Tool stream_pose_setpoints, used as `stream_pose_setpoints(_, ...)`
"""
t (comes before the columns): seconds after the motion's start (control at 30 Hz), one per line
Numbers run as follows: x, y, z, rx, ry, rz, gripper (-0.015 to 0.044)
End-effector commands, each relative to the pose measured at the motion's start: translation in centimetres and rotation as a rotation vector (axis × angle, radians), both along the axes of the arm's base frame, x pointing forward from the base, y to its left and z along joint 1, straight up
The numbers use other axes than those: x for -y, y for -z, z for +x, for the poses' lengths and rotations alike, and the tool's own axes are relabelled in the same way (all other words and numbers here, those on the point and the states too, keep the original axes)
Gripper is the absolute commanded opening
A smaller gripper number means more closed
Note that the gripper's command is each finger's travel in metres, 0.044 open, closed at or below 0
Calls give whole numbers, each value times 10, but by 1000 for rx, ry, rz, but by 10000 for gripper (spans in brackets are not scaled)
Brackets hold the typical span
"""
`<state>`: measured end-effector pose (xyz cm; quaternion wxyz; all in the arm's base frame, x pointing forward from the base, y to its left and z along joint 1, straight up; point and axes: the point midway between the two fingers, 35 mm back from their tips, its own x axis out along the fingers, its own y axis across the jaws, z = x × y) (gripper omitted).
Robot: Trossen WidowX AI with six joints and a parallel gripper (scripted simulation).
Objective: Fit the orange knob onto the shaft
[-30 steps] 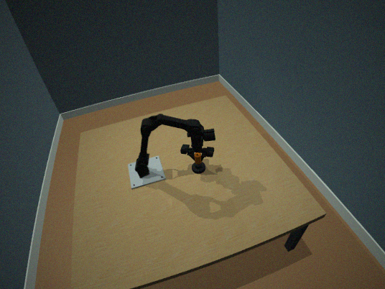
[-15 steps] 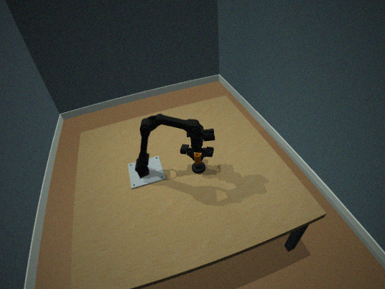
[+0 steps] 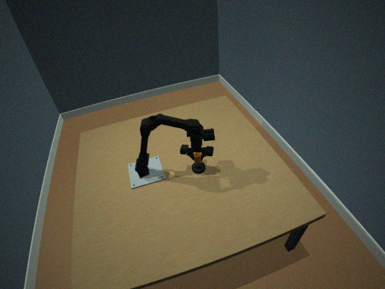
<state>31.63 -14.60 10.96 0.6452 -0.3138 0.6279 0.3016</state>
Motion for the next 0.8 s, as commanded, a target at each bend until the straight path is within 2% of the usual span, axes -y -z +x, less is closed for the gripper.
stream_pose_setpoints(0.0,2,-3,2,3,-118,-8,0)
stream_pose_setpoints(0.77,0,1,0,2,-168,-10,0)
